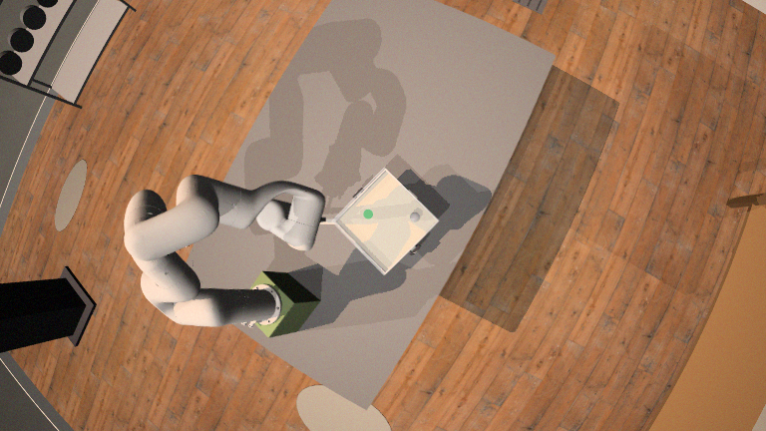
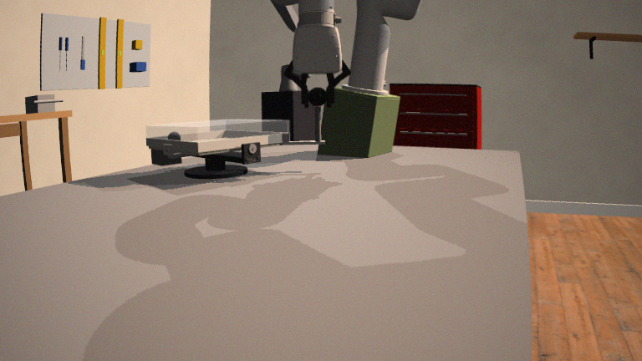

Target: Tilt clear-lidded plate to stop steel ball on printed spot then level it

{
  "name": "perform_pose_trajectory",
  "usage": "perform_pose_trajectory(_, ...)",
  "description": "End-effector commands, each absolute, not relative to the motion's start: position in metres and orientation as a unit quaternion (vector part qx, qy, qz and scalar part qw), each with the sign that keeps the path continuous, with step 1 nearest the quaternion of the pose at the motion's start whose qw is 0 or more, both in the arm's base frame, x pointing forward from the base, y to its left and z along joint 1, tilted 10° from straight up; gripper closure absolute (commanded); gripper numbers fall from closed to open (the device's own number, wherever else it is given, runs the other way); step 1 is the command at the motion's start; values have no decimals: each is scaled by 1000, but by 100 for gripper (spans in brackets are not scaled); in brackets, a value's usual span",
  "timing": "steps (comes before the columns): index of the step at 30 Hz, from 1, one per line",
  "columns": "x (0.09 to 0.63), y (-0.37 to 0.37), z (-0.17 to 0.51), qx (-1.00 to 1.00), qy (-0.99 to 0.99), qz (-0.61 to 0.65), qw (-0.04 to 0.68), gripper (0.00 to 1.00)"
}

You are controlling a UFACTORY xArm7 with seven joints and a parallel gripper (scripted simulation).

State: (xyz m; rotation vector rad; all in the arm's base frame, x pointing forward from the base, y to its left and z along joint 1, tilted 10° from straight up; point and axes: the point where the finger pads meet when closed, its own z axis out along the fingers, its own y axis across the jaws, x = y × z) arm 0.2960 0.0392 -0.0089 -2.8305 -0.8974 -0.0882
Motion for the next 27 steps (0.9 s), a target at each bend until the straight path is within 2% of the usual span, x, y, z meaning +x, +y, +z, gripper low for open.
perform_pose_trajectory(1, 296, 38, -7, -950, -300, -30, 85, 100)
perform_pose_trajectory(27, 296, 41, -12, -950, -300, -30, 85, 100)
